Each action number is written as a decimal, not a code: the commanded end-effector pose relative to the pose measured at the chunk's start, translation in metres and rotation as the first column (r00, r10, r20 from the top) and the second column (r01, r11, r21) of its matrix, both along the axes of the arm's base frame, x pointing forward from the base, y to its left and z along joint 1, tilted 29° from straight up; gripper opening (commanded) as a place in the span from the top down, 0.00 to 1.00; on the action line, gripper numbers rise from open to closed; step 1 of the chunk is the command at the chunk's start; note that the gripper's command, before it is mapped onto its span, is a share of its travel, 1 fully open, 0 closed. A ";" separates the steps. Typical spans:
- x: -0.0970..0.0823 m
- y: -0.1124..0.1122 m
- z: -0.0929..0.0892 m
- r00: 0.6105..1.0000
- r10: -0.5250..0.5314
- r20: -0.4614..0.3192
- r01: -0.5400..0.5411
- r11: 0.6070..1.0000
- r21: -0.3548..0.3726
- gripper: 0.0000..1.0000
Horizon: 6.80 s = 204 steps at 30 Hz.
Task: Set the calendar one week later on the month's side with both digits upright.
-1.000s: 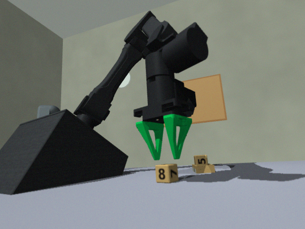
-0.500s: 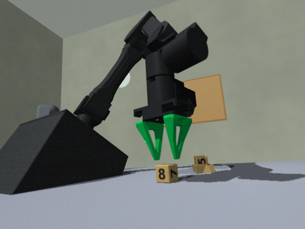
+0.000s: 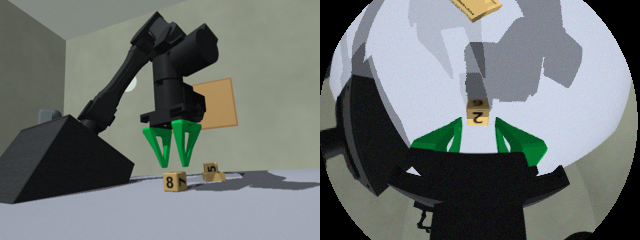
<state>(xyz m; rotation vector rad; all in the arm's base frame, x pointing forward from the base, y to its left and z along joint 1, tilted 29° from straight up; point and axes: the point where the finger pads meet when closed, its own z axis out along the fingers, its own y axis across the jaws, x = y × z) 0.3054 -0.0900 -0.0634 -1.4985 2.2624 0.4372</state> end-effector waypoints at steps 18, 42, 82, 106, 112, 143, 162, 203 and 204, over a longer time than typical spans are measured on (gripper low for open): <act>-0.007 0.002 -0.001 1.000 -0.015 -0.007 0.015 1.000 0.020 0.55; -0.003 0.005 -0.007 1.000 -0.009 -0.007 0.009 1.000 0.019 0.55; 0.000 0.014 -0.028 1.000 -0.016 -0.007 0.017 1.000 0.018 0.55; 0.000 0.014 -0.028 1.000 -0.016 -0.006 0.016 1.000 0.018 0.74; 0.000 0.014 -0.028 1.000 -0.016 -0.006 0.016 1.000 0.018 0.74; 0.011 0.000 -0.004 0.999 -0.012 0.037 0.012 1.000 -0.006 0.74; -0.011 -0.039 0.068 1.000 -0.011 0.011 0.011 1.000 -0.002 0.74; 0.049 -0.002 0.092 0.770 -0.545 -0.333 0.581 0.814 0.011 0.74; 0.050 -0.002 0.092 0.763 -0.552 -0.338 0.589 0.808 0.010 0.74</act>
